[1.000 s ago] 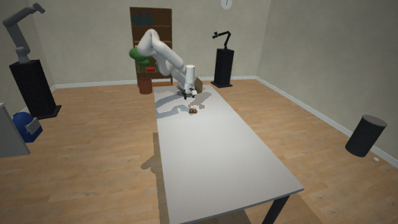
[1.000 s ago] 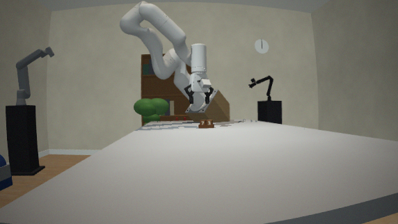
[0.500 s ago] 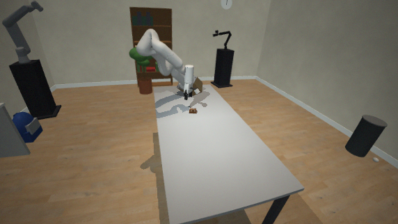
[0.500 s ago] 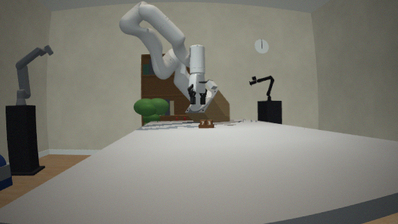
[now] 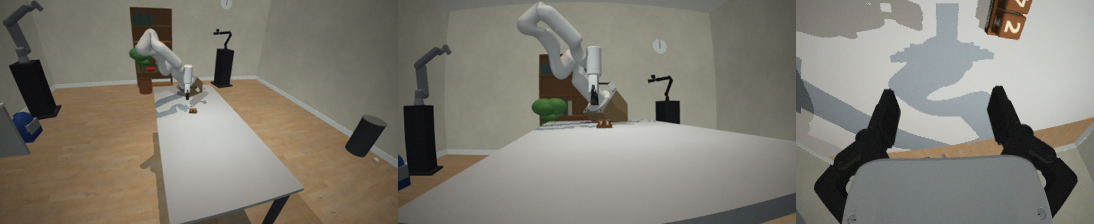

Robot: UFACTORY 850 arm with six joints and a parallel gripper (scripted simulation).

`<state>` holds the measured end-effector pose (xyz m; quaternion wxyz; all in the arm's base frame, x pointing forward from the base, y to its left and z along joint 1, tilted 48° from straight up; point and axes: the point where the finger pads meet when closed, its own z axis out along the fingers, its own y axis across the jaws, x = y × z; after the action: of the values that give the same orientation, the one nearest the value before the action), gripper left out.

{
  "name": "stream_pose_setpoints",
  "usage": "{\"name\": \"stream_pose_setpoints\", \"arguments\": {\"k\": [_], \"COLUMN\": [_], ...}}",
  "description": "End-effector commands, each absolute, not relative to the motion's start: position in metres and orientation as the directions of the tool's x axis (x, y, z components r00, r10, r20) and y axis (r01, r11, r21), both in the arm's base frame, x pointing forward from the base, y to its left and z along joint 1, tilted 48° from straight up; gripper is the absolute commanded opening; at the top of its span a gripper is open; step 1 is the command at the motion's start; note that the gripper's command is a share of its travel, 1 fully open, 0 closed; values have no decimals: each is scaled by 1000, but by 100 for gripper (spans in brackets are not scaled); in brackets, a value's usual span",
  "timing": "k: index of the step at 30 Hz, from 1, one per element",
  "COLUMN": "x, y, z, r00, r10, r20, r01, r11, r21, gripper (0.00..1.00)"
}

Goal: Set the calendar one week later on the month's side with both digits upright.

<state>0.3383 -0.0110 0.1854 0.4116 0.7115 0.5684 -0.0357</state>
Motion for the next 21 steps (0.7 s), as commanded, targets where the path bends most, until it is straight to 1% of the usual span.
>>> {"name": "stream_pose_setpoints", "arguments": {"k": [1,8,21], "x": [335,333,336], "y": [-13,-14,-20], "z": [185,184,178], "r00": [252,168,163], "r10": [777,767,766], "r20": [-577,-619,-622], "r01": [876,896,897], "r11": [71,143,148], "r21": [478,421,418], "gripper": [100,100,100]}}
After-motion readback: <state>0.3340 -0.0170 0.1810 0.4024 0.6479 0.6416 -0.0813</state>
